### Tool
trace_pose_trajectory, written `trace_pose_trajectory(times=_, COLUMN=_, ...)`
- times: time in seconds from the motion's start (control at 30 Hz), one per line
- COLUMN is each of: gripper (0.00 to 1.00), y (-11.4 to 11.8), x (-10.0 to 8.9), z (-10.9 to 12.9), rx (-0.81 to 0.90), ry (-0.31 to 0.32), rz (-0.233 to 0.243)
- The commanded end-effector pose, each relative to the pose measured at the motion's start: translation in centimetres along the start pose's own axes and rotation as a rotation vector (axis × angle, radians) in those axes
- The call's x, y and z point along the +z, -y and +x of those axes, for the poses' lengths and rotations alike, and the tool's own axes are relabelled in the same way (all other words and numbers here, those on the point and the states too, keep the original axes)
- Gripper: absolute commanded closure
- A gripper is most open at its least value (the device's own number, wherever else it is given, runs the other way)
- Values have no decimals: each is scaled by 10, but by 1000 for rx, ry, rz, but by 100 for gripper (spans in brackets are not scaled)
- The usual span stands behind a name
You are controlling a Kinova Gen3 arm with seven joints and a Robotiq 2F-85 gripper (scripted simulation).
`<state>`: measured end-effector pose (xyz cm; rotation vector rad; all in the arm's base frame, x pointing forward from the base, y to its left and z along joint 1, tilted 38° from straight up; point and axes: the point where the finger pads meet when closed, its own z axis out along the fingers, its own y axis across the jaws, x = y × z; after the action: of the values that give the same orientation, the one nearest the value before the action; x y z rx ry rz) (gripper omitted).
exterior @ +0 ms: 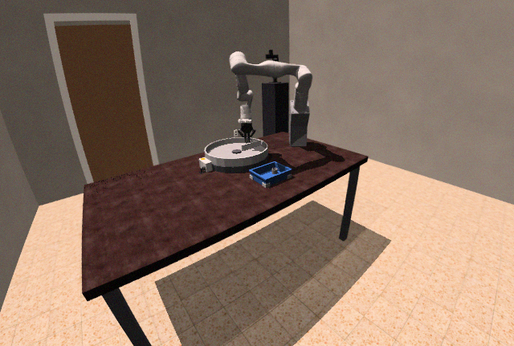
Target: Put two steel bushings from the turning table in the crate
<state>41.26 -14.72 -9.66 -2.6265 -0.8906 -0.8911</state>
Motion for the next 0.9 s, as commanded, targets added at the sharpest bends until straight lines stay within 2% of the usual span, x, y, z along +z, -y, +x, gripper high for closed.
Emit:
trace_pose_trajectory(times=0.0, gripper=100, y=0, x=-3, z=0, rx=7, ry=0, rz=-2)
trace_pose_trajectory(times=0.73, gripper=100, y=-2, x=-8, z=0, rx=-7, ry=0, rz=-4)
trace_pose_trajectory(times=0.87, gripper=100, y=-2, x=-14, z=0, rx=-7, ry=0, rz=-4)
